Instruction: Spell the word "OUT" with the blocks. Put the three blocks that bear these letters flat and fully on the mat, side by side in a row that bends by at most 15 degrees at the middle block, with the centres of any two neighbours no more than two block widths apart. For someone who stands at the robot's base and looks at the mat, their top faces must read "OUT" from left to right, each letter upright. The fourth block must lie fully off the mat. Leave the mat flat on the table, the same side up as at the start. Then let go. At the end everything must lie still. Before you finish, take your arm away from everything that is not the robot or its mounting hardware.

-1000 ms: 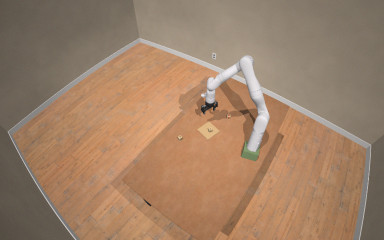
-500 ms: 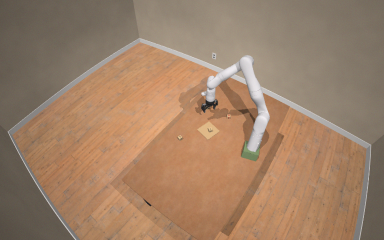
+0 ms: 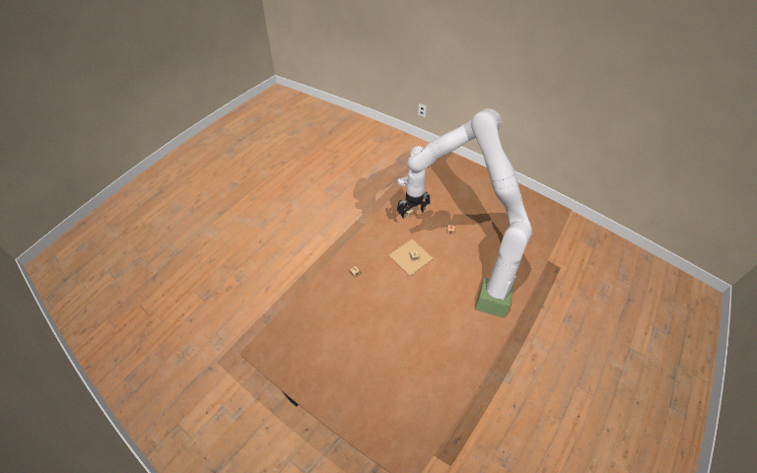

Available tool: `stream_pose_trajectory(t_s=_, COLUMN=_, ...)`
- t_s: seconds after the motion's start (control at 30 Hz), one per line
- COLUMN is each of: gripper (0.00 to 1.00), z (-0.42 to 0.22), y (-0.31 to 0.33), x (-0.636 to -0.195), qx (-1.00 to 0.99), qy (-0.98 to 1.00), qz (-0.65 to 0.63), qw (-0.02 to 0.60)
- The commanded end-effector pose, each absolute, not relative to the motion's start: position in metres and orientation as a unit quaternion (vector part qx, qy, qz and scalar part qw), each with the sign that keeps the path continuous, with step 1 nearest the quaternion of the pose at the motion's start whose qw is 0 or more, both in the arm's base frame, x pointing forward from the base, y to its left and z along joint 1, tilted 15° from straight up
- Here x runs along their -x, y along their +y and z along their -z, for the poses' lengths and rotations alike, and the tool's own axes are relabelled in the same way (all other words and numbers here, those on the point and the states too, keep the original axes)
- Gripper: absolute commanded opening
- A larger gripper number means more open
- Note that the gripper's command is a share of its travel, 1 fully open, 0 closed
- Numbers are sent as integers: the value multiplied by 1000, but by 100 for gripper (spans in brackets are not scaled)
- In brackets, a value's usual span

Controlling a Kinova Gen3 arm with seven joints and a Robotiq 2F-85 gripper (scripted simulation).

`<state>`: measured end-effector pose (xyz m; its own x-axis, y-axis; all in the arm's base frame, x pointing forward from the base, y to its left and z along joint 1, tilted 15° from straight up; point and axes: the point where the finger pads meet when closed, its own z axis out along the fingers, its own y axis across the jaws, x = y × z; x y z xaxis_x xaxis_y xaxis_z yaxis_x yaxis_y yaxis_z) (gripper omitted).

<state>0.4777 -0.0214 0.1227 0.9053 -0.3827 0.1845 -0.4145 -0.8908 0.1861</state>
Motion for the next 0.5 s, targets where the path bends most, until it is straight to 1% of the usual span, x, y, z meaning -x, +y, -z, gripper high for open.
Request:
stream_pose_trajectory(t_s=0.0, gripper=100, z=-123, y=-21, x=-478, qx=-970, qy=-206, qz=-72, qw=111)
stream_pose_trajectory(t_s=0.03, gripper=100, z=-126, y=-30, x=-483, qx=-970, qy=-206, qz=-72, qw=111)
stream_pose_trajectory(t_s=0.47, gripper=100, z=-128, y=-38, x=-488, qx=-970, qy=-206, qz=-72, qw=111)
